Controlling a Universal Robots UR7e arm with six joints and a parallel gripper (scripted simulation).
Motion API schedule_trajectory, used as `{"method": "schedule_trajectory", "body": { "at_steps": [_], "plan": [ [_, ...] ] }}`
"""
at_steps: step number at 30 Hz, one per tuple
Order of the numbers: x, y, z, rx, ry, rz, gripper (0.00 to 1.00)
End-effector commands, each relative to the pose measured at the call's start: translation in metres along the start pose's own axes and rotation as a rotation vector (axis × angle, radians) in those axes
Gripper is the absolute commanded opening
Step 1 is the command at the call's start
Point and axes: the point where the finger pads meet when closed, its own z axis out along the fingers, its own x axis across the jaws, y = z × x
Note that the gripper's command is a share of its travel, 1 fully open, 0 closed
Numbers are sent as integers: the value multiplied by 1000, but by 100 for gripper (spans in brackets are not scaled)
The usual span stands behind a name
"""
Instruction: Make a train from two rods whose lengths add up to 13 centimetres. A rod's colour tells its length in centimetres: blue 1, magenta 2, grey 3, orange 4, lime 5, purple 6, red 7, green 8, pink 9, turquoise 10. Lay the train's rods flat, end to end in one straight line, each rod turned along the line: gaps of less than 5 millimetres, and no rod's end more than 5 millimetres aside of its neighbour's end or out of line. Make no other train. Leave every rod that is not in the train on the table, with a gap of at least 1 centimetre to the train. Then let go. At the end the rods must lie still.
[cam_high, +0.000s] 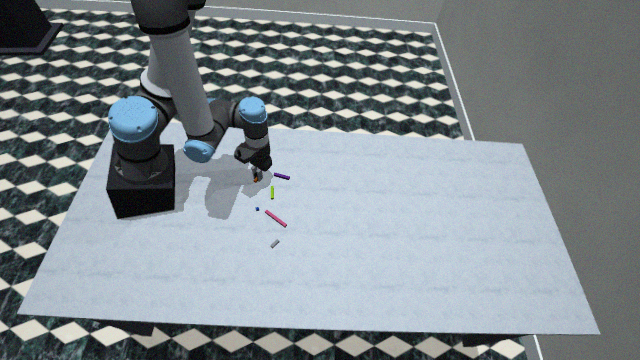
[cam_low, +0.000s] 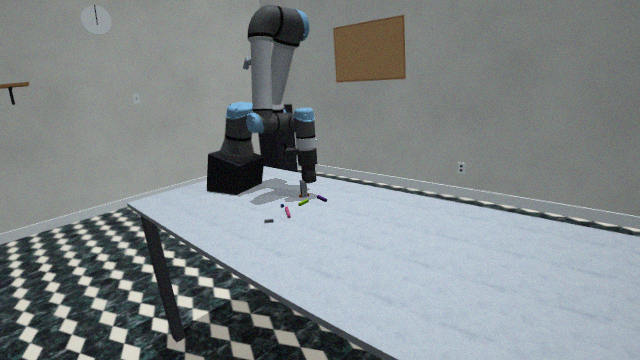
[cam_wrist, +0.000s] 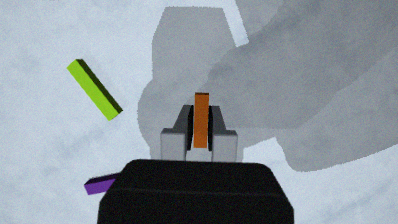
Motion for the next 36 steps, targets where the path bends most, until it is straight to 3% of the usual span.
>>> {"method": "schedule_trajectory", "body": {
  "at_steps": [1, 6, 7, 24, 36],
  "plan": [
    [0, 0, 0, 0, -1, 0, 42],
    [0, 0, 0, 0, -1, 0, 48],
    [0, 0, 0, 0, -1, 0, 54],
    [0, 0, -2, 0, -1, 0, 54],
    [0, 0, -15, 0, -1, 0, 54]
  ]
}}
